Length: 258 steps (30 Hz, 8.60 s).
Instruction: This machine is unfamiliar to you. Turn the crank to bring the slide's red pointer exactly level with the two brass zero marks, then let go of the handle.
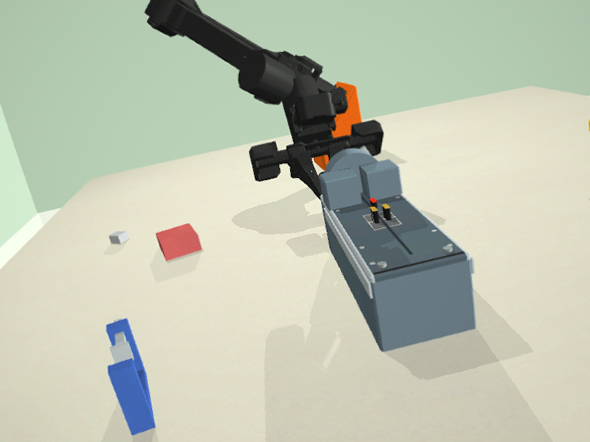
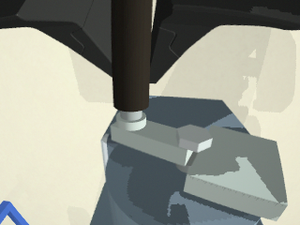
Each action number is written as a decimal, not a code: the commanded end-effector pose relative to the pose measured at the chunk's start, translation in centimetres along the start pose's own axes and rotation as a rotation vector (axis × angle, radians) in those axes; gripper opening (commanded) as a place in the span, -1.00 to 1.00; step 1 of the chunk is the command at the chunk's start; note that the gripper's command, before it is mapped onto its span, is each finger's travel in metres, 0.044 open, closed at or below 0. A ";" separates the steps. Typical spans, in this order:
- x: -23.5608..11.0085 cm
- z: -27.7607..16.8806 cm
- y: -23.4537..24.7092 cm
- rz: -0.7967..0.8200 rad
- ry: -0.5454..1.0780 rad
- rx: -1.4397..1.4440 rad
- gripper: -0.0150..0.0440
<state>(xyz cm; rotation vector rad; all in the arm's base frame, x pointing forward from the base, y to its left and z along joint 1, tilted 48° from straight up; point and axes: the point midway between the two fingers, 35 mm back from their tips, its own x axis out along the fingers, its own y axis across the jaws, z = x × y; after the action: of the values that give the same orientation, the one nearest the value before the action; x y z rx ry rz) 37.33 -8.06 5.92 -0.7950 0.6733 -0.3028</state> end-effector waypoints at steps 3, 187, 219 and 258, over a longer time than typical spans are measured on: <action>-0.8 0.7 -0.4 -0.007 -0.007 0.003 -0.49; 1.6 -1.3 2.9 -0.006 -0.007 0.003 -0.49; 1.5 -1.3 2.2 -0.007 -0.007 0.003 -0.49; 1.2 -1.1 1.3 -0.007 -0.007 0.003 -0.49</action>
<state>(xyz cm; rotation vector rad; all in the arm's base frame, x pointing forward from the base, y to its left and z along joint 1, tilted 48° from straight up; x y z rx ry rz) 37.53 -8.00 3.10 -0.7955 0.6733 -0.2823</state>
